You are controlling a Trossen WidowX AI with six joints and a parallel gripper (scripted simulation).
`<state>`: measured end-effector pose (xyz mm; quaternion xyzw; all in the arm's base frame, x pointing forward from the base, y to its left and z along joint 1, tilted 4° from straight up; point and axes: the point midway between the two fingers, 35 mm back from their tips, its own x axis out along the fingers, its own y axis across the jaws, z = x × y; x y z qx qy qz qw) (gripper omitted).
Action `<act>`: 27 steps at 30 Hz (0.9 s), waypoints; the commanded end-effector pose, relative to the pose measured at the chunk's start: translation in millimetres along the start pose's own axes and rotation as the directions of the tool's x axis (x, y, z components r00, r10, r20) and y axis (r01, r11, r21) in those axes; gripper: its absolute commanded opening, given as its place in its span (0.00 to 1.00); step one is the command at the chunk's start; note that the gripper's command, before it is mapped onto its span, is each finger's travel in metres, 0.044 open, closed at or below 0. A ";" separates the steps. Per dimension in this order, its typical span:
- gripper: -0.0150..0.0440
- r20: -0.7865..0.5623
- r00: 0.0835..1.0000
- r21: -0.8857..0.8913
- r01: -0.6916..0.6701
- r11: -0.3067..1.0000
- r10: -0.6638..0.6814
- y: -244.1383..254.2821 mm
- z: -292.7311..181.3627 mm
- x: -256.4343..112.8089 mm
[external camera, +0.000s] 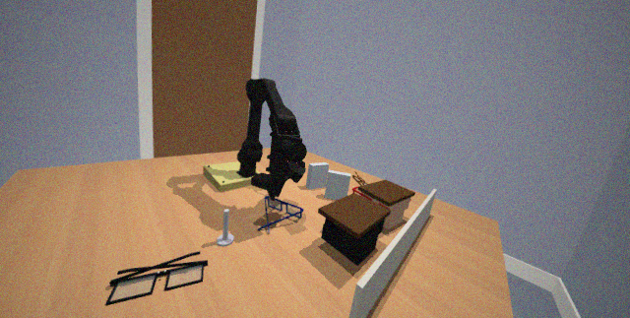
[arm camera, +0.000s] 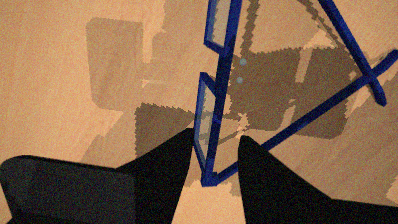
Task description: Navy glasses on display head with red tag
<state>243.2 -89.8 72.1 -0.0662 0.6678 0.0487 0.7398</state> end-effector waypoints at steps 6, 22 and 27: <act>0.46 -0.002 1.000 0.003 -0.003 1.000 0.003 2.7 -0.6 16.6; 0.46 -0.002 1.000 0.003 -0.003 1.000 0.003 2.4 -1.2 28.6; 0.45 -0.006 1.000 0.005 -0.004 1.000 0.004 2.2 -2.0 28.7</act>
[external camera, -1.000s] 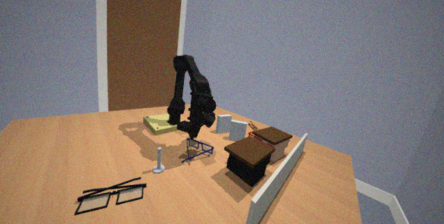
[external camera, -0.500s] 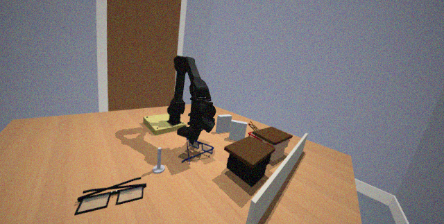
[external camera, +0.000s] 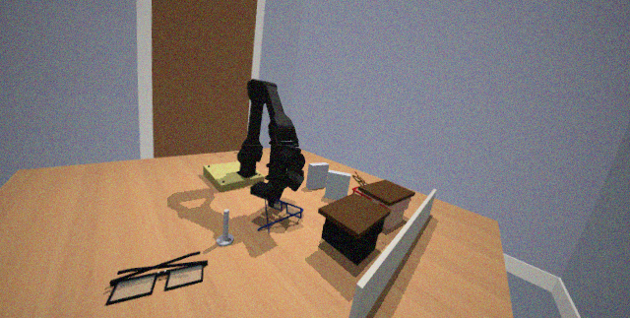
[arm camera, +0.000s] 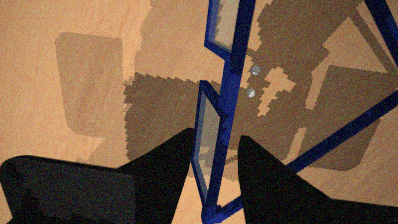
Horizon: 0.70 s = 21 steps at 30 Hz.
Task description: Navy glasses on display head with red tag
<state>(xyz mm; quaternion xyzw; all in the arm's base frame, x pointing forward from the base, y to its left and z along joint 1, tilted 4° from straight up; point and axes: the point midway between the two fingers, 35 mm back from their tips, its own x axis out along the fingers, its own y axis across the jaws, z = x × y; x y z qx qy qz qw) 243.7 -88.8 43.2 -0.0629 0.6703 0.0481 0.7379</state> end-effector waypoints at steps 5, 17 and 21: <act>0.39 0.000 1.000 0.000 0.000 1.000 0.000 0.3 0.2 -0.1; 0.25 0.000 1.000 0.000 0.000 1.000 0.000 0.3 0.2 -0.1; 0.25 0.000 1.000 0.000 0.000 1.000 0.000 0.3 0.2 -0.1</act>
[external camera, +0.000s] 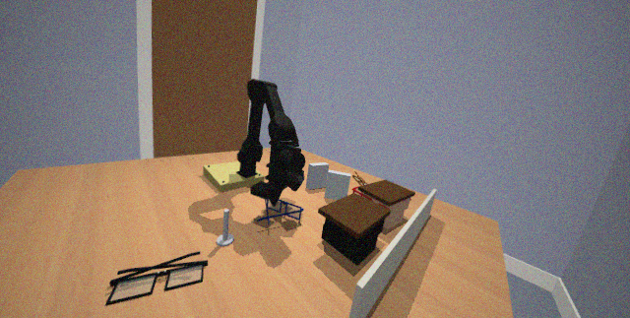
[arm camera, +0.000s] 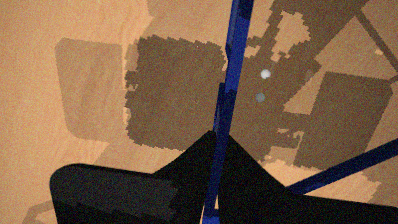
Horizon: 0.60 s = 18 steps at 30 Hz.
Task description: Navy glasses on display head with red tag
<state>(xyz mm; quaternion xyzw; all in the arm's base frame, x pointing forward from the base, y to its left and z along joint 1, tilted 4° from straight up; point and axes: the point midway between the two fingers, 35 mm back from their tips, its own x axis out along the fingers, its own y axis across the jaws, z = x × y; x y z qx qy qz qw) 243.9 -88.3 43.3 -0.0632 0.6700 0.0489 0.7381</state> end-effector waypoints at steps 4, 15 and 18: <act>0.25 0.000 1.000 0.001 0.001 1.000 -0.001 -0.4 0.5 -2.7; 0.25 0.002 1.000 0.000 0.002 1.000 -0.002 -2.7 5.0 -57.3; 0.25 0.003 1.000 0.000 0.002 1.000 -0.002 -2.8 5.4 -73.5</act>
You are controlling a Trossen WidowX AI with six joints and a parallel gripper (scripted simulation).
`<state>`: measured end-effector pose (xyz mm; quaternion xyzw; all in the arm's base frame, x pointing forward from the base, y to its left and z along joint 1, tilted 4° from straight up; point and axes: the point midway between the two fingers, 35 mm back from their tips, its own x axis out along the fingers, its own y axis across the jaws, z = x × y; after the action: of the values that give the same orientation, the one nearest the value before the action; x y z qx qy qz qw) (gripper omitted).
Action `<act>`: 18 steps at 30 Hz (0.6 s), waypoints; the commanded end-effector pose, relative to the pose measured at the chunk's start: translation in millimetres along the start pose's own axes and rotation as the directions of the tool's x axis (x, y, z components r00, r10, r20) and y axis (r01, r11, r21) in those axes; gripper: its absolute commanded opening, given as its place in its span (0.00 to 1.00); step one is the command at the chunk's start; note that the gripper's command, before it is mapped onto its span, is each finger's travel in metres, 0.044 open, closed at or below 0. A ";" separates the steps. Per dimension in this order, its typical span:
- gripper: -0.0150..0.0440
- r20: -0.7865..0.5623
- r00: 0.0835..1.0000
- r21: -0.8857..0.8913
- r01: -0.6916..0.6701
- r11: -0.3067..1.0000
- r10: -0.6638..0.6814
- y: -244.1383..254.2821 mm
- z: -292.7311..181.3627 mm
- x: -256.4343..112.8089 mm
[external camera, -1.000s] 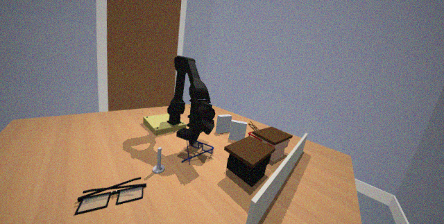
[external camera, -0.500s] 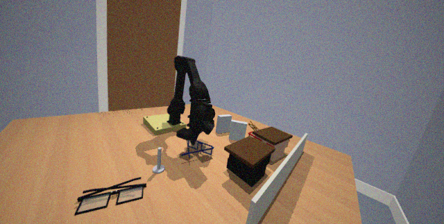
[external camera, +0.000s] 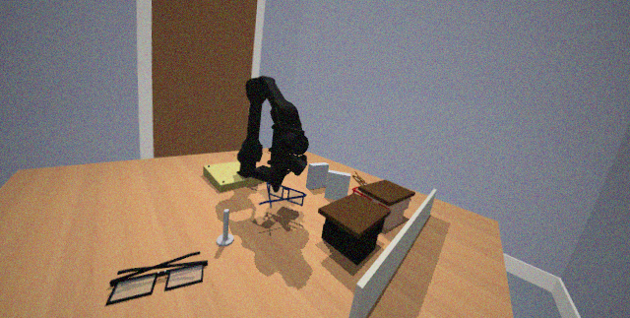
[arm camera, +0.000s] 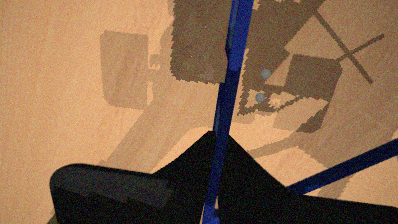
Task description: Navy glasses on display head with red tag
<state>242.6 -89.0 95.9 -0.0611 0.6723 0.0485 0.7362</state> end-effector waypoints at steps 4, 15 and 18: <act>0.25 0.009 1.000 -0.004 0.005 1.000 -0.005 -0.5 1.5 -39.6; 0.25 0.009 1.000 -0.005 0.006 1.000 -0.006 -7.8 1.5 -51.2; 0.25 0.008 1.000 -0.005 0.007 1.000 -0.007 -20.7 0.2 -51.7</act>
<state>239.6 -96.5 144.6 -0.0643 0.6710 0.0494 0.7370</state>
